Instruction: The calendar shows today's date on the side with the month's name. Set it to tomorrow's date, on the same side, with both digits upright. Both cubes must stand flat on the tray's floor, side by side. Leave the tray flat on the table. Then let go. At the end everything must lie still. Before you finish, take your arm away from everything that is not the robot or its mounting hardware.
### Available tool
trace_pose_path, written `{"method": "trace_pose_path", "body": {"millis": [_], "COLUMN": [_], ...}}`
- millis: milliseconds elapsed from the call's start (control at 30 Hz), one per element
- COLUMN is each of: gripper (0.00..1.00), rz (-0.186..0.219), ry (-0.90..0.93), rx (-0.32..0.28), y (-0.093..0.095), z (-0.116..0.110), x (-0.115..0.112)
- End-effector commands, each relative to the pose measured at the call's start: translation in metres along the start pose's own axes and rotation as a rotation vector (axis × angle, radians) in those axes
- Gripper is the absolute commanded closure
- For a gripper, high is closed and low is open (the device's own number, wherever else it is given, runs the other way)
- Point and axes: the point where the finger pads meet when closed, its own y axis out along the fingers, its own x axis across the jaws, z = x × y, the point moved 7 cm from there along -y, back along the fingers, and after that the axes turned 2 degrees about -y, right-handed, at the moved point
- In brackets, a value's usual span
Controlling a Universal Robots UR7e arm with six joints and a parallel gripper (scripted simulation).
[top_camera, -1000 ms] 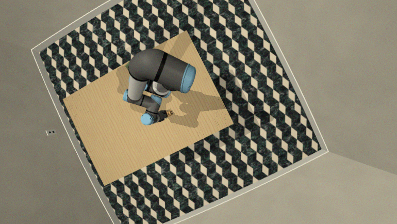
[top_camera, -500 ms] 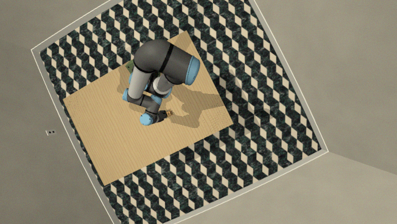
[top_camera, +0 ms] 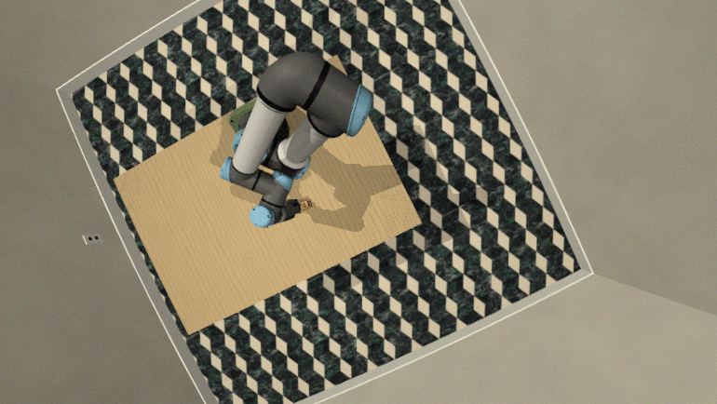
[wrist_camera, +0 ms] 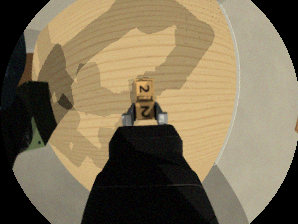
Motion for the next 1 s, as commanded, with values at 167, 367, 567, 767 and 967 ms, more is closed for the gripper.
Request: {"method": "trace_pose_path", "body": {"millis": [167,367,567,767,967], "gripper": [0.40,0.40,0.40,0.40,0.40], "rz": [-0.006,-0.006,-0.006,-0.006,-0.006], "ry": [0.000,0.000,0.000,0.000,0.000], "rx": [0.006,0.006,0.006,0.006,0.006], "y": [-0.022,-0.030,-0.041,-0.048,-0.053], "z": [-0.001,-0.001,-0.001,-0.001,-0.001], "x": [-0.001,-0.001,-0.001,-0.001,-0.001]}}
